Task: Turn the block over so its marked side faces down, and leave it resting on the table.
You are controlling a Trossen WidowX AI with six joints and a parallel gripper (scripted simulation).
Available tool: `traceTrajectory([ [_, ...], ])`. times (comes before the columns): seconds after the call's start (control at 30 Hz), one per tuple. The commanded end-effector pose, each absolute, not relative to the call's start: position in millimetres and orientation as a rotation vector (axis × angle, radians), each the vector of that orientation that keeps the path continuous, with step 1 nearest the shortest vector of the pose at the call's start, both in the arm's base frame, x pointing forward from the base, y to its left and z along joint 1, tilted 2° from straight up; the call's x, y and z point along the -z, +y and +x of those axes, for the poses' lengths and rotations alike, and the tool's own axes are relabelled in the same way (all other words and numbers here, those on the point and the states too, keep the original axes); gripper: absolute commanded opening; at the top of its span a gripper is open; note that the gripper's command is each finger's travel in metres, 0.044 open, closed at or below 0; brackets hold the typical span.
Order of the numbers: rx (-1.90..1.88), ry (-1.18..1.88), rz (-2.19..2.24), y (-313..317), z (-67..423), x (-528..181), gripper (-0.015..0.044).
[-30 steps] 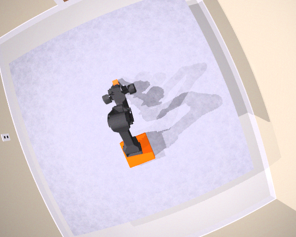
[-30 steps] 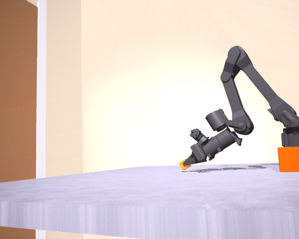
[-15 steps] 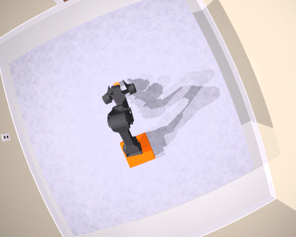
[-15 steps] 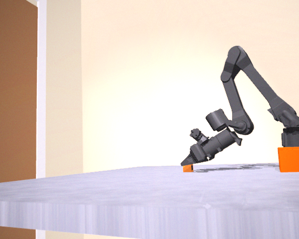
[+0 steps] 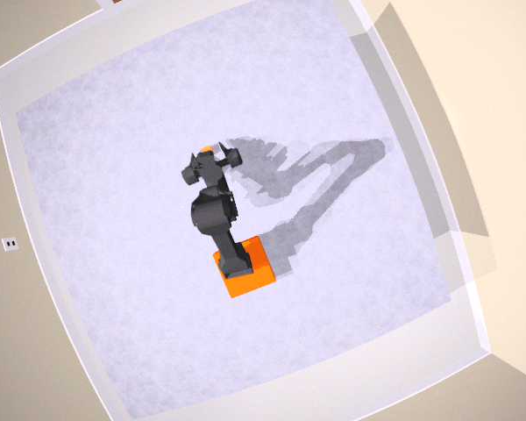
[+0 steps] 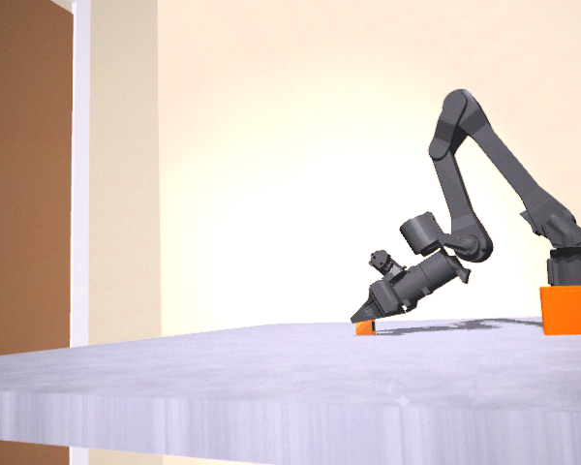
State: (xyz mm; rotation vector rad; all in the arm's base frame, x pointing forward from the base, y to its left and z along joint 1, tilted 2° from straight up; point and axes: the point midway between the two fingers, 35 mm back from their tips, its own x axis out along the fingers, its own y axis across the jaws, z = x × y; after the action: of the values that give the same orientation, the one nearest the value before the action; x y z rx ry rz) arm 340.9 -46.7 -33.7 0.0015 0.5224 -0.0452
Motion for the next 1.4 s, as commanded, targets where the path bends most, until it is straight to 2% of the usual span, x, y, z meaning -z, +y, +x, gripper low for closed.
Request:
traceTrajectory([
  [0.0, 0.042, 0.521, 0.007, -46.2, 340.9, 33.6, 0.044],
  [0.47, 0.043, 0.526, 0.007, -46.3, 341.5, 33.6, 0.044],
  [0.83, 0.043, 0.871, 0.016, -47.7, 342.7, -3.5, 0.044],
  [1.0, 0.044, 0.927, 0.01, -46.7, 334.9, -31.2, 0.044],
  [1.37, 0.041, 0.99, 0.016, -44.8, 323.0, -31.0, 0.044],
])
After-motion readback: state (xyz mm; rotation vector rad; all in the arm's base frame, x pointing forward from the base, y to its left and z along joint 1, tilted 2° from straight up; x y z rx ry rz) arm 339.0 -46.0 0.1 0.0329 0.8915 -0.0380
